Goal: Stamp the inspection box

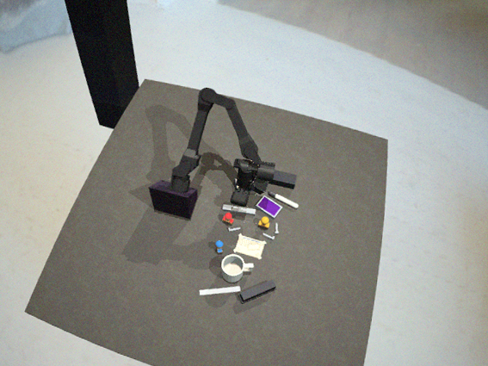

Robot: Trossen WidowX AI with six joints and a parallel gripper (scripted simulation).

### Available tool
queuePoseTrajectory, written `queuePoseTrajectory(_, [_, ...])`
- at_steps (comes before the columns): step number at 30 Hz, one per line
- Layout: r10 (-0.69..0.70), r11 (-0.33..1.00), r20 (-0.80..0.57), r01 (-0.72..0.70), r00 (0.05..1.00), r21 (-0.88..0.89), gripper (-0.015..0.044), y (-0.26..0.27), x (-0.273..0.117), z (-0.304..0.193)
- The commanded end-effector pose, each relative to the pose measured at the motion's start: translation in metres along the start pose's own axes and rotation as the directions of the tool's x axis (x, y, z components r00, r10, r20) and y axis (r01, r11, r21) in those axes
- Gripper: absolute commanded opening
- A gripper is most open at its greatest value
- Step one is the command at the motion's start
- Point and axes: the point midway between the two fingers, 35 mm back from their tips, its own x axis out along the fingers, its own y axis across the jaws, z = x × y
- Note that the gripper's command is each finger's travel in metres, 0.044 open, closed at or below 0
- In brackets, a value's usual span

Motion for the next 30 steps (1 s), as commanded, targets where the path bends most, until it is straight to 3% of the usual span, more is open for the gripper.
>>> queuePoseTrajectory(1, [-0.001, 1.0, 0.001, 0.001, 1.0, -0.005, 0.0, 0.0, -0.002, 0.0])
queuePoseTrajectory(30, [-0.005, 1.0, 0.001, 0.005, 1.0, -0.005, 0.0, -0.001, -0.016, 0.002])
